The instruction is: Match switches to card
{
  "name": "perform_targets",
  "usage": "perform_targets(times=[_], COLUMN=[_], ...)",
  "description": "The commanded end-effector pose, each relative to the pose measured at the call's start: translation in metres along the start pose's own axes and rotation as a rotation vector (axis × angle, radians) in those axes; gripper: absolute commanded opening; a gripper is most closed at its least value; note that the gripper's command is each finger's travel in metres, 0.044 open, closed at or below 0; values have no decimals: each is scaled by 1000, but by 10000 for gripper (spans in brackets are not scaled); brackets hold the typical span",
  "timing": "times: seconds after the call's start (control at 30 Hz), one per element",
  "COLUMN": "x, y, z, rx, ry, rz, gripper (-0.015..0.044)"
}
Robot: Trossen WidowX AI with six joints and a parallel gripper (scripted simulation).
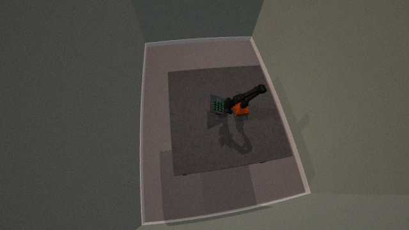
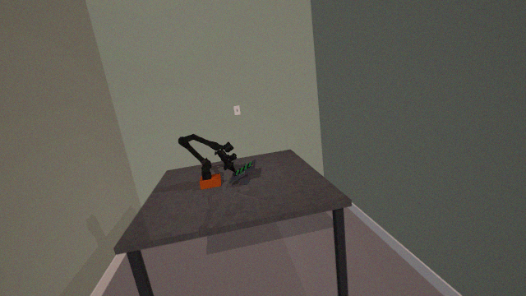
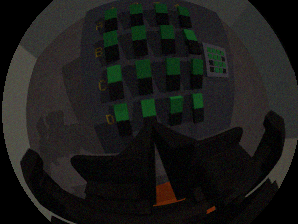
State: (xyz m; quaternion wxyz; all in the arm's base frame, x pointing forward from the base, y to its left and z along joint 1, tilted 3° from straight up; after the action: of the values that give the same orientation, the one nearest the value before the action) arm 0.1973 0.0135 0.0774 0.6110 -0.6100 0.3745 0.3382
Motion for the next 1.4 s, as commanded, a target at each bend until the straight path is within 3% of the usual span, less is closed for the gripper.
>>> perform_targets(times=[0.0,1.37], x=[1,5], y=[2,2], z=[0,0], rx=[-6,-6], ry=[-3,-3], rz=[6,6], gripper=[0,0])
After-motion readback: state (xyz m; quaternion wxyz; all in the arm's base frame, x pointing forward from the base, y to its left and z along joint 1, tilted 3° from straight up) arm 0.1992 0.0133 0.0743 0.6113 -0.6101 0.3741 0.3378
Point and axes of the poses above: the point midway between the two fingers, 35 mm back from their tips, its own x axis out along the fingers, its own z axis across the jaws, y = z × x, the point moved 3 cm from there along -x, back along the fingers, and after that the axes turned 10 degrees about -x, right-handed, at the moved point
